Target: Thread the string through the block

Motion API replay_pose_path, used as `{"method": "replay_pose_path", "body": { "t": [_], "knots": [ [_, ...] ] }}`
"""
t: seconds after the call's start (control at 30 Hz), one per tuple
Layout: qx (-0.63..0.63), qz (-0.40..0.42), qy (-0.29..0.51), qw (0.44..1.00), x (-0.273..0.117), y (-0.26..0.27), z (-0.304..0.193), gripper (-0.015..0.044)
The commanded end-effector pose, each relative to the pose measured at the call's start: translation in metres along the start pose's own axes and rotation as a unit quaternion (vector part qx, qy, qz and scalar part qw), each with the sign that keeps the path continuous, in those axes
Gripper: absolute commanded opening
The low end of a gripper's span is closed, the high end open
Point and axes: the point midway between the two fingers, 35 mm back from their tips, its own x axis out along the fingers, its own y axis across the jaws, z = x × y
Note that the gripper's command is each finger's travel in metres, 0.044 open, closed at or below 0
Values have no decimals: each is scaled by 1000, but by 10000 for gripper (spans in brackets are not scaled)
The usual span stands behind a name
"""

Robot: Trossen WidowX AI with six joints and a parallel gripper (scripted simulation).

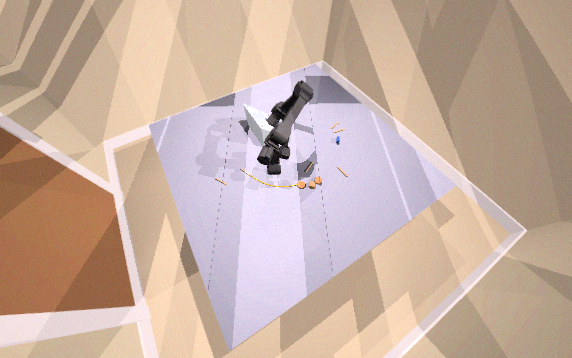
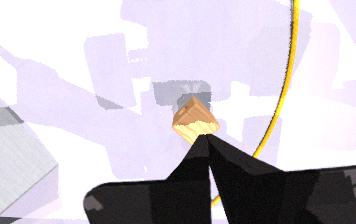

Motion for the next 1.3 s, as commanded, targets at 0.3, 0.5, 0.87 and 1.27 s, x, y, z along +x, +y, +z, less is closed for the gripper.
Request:
{"method": "replay_pose_path", "body": {
  "t": [0.3, 0.5, 0.87, 1.27],
  "knots": [
    [382, -3, 2, 924, -3, -6, -26, 236],
    [649, -5, 3, 760, -5, -9, -47, 394],
    [949, -9, 0, 315, -6, -11, -86, 440],
    [994, -8, -3, -105, -6, -10, -116, 440]
  ]
}}
